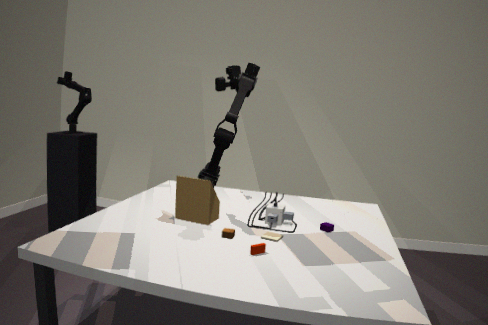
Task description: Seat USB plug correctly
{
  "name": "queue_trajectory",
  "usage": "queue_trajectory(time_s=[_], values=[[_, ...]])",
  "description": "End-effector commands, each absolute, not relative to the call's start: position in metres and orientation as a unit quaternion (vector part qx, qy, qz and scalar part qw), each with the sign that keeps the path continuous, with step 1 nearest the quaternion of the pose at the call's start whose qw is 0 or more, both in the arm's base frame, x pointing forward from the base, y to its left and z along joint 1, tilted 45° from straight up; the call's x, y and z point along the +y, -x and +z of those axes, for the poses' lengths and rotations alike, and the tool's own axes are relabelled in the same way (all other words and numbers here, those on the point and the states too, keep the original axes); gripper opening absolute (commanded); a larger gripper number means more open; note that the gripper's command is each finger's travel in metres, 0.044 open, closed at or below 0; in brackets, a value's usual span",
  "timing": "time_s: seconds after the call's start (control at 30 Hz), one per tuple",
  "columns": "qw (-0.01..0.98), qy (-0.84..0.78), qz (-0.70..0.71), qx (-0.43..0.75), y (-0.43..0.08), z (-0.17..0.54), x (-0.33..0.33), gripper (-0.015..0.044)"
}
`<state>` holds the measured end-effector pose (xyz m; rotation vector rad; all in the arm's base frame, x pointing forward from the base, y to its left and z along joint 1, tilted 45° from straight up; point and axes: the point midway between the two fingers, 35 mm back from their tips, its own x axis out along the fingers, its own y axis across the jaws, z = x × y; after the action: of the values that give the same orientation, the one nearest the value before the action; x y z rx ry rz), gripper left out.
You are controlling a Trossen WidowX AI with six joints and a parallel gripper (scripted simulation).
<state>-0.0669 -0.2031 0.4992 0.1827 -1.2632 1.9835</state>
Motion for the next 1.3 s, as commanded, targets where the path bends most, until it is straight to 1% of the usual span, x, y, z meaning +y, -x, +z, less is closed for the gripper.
queue_trajectory(time_s=[0.0,0.03,0.1,0.27,0.37,0.47,0.6,0.67,0.73,0.87,1.0,1.1,1.2,1.27], values=[[0.383,-0.070,0.778,-0.492,0.068,0.500,-0.201,0.0426],[0.388,-0.067,0.781,-0.484,0.071,0.502,-0.196,0.0440],[0.407,-0.053,0.792,-0.452,0.080,0.509,-0.172,0.0440],[0.486,-0.007,0.813,-0.320,0.102,0.522,-0.081,0.0440],[0.549,0.014,0.797,-0.251,0.099,0.526,-0.021,0.0440],[0.602,0.019,0.786,-0.142,0.083,0.520,0.040,0.0440],[0.665,-0.010,0.747,0.015,0.042,0.500,0.108,0.0440],[0.688,-0.013,0.724,0.052,0.023,0.492,0.127,0.0440],[0.728,-0.009,0.678,0.100,-0.013,0.477,0.154,0.0440],[0.768,-0.071,0.588,0.245,-0.079,0.439,0.185,0.0440],[0.784,-0.161,0.467,0.376,-0.150,0.394,0.191,0.0440],[0.774,-0.242,0.363,0.460,-0.201,0.356,0.179,0.0440],[0.755,-0.323,0.250,0.514,-0.245,0.318,0.152,0.0440],[0.741,-0.362,0.192,0.532,-0.263,0.299,0.134,0.0440]])
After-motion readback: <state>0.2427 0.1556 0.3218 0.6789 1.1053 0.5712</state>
